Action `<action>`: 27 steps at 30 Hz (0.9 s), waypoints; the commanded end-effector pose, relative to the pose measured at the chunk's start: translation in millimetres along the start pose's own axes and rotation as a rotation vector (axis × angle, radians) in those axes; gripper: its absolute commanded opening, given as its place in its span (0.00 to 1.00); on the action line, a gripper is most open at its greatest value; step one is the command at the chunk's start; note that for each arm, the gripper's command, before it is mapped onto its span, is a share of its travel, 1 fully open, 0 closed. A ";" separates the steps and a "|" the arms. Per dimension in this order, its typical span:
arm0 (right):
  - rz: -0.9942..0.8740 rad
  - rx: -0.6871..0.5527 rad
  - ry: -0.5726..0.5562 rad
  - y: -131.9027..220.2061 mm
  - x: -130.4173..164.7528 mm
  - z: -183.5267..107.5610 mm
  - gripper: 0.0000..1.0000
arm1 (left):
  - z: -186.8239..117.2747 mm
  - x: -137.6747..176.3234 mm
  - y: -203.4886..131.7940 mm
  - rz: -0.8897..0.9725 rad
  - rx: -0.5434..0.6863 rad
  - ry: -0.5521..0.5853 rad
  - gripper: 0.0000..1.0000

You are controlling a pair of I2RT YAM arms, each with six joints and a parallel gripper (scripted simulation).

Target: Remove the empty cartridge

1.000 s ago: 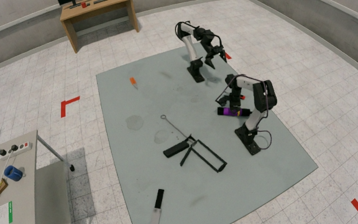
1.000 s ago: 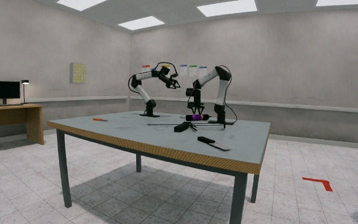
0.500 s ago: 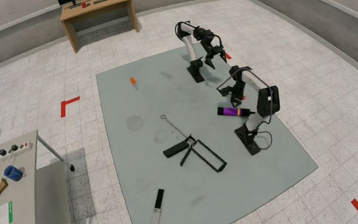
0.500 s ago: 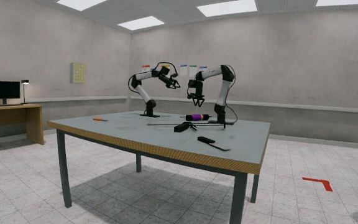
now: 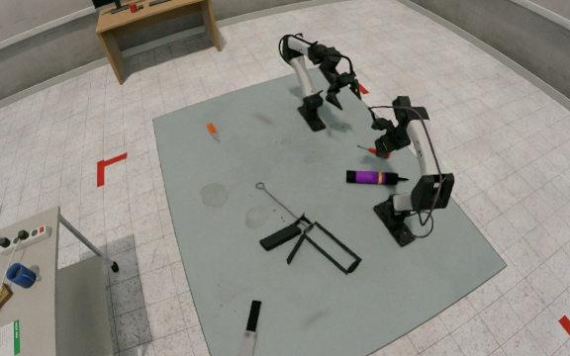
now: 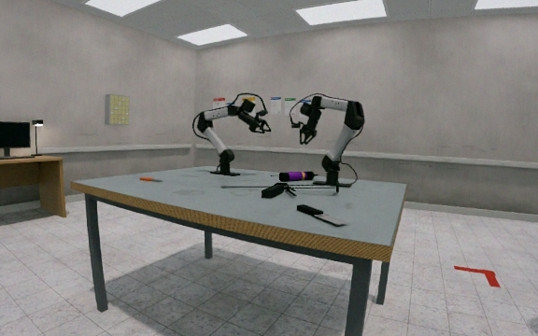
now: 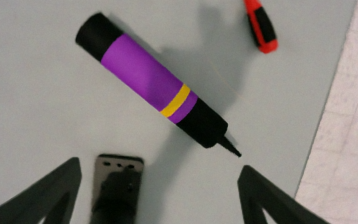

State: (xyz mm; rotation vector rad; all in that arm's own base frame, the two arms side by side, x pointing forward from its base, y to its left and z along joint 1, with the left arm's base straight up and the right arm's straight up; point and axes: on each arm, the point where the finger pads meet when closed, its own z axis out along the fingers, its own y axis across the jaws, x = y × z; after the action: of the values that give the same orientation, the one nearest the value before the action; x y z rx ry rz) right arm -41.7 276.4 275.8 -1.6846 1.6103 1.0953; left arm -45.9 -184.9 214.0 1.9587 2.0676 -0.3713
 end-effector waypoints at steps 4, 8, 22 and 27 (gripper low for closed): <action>-0.005 -0.007 -0.046 4.3 -16.0 -10.5 1.00 | -47.9 -5.4 -1.5 0.386 0.068 -0.148 0.86; -0.005 -0.007 -0.046 4.3 -16.0 -10.5 1.00 | -57.6 -5.8 -2.6 0.446 0.082 -0.183 0.86; -0.005 -0.007 -0.046 4.3 -16.0 -10.5 1.00 | -70.1 -14.1 -2.7 0.468 0.088 -0.242 0.86; -0.005 -0.007 -0.046 4.3 -16.0 -10.5 1.00 | -70.2 -14.1 -2.8 0.468 0.087 -0.242 0.86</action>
State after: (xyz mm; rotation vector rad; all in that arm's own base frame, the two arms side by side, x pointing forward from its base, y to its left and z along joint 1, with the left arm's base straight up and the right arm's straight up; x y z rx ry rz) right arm -41.7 276.4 275.8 -1.6846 1.6103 1.0953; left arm -46.6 -169.4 271.7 2.2561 1.4428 -0.5165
